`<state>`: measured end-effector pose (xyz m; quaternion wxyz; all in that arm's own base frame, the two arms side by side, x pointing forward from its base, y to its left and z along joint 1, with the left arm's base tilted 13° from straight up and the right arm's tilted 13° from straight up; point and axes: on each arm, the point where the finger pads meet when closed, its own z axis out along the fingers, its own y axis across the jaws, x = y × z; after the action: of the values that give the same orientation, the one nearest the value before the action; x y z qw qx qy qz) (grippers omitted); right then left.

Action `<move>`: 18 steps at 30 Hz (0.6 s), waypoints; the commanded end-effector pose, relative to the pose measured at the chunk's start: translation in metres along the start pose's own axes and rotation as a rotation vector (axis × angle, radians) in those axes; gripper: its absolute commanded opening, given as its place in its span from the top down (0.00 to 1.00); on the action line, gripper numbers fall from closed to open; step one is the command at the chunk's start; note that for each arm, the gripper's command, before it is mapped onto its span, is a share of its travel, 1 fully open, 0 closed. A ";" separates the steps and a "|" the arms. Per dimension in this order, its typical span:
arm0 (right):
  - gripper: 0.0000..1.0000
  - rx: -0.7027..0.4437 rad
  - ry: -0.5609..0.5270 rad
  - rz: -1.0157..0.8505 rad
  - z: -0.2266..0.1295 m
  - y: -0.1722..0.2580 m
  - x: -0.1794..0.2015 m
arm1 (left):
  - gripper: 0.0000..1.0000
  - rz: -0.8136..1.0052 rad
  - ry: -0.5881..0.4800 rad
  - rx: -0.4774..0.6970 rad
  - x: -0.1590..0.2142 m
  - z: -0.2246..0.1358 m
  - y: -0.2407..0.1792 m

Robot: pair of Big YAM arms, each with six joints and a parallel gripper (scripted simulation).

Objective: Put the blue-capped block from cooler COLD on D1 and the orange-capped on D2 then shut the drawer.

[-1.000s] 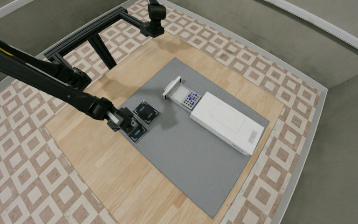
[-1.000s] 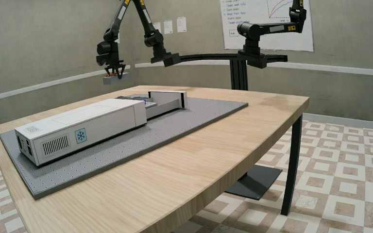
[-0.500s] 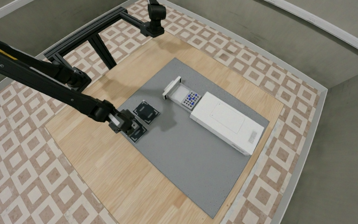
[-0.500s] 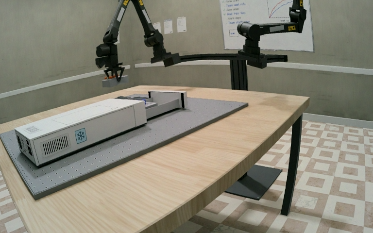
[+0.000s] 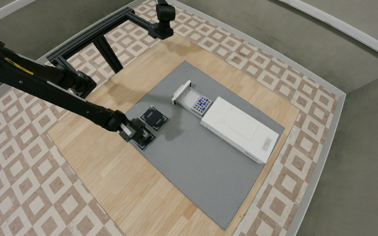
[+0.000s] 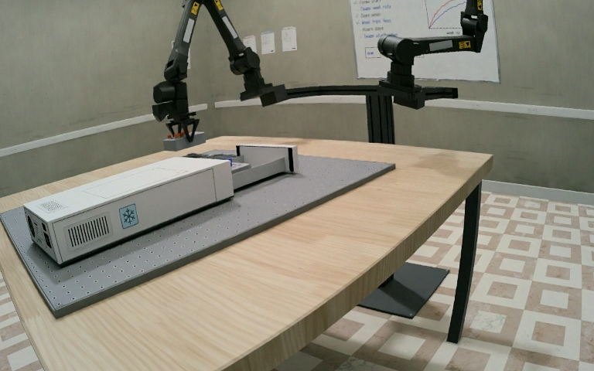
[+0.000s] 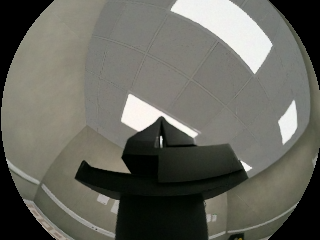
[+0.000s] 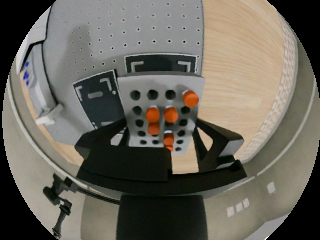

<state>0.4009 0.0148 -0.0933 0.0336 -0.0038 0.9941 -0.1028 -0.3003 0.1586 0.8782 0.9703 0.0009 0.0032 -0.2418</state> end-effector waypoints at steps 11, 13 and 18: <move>1.00 -0.009 -0.086 -0.001 -0.014 0.000 -0.046 | 1.00 -0.002 0.035 0.002 0.024 0.008 0.001; 1.00 -0.009 -0.088 0.004 -0.014 -0.002 -0.047 | 1.00 -0.002 0.035 0.002 0.024 0.008 0.001; 1.00 -0.011 -0.099 -0.003 -0.010 0.002 -0.049 | 1.00 -0.002 0.035 0.002 0.024 0.008 0.001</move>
<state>0.4061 0.0129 -0.1036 0.0327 -0.0044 0.9941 -0.1030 -0.3003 0.1586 0.8782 0.9703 0.0009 0.0032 -0.2418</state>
